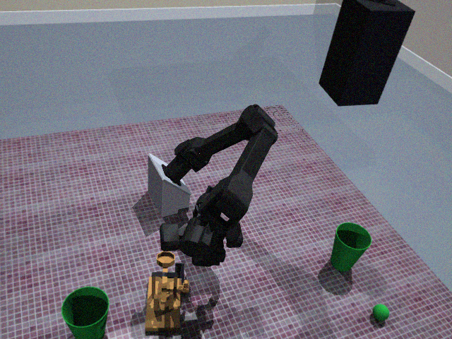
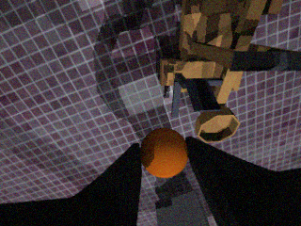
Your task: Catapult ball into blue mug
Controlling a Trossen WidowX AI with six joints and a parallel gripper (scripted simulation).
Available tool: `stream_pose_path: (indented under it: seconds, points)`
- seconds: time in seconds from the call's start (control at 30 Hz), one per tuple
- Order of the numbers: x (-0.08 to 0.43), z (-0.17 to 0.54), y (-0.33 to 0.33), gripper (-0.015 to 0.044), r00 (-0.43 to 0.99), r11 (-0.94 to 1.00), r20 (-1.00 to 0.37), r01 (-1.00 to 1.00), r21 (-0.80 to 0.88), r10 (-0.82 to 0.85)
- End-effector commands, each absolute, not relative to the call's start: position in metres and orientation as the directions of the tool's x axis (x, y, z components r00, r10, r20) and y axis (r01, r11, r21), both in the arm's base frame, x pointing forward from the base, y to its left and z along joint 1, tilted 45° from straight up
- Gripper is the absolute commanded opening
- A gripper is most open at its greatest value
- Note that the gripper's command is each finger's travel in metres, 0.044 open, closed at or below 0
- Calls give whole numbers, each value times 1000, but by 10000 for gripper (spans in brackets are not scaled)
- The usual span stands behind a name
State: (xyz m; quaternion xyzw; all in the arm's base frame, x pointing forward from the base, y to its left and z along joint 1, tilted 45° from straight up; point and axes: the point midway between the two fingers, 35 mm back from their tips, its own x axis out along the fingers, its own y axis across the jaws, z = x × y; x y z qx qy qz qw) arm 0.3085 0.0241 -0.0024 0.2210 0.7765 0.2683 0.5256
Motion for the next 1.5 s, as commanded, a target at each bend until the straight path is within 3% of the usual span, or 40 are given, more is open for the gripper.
stream_pose_path:
  seconds: [0.0,0.33,1.3,1.47]
  points:
    - [294,-22,11,0,-405,758,-669,101,645,623]
    - [262,-60,-18,0,-500,741,-589,181,646,635]
    - [260,-78,-2,0,-496,745,-598,167,646,630]
    - [260,-78,-2,131,-496,745,-598,167,646,630]
